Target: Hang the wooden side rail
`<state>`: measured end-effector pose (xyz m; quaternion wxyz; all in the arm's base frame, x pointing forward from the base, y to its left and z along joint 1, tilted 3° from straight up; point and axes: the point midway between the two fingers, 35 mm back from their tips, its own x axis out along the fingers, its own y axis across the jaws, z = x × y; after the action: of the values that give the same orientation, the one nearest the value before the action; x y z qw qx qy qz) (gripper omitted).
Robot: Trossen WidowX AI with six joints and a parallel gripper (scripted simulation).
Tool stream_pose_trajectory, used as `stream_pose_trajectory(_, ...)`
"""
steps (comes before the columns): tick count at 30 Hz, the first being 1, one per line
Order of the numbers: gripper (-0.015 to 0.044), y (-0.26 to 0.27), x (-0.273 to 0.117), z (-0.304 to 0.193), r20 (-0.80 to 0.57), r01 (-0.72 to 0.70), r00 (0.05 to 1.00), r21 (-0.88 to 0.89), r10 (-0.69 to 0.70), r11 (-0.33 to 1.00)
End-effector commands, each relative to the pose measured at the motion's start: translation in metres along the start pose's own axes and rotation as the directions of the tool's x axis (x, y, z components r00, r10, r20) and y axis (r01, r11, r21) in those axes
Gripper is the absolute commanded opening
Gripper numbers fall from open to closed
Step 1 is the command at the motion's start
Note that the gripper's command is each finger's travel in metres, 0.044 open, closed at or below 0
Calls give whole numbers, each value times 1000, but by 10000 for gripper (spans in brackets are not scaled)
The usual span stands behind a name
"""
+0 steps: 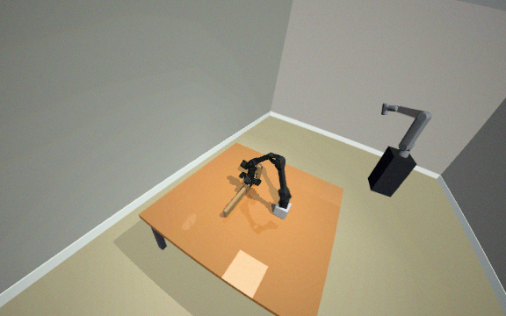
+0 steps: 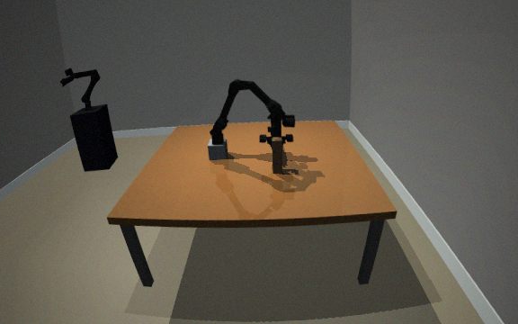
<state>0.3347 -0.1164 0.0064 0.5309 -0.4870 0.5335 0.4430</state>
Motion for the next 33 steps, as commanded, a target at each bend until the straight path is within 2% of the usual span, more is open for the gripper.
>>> stream_pose_trajectory(1, 0, -3, -2, -2, -3, 10, 1000, 0, -10, 1000)
stream_pose_trajectory(33, 0, 0, -1, -5, -3, 9, 1000, 0, -9, 1000)
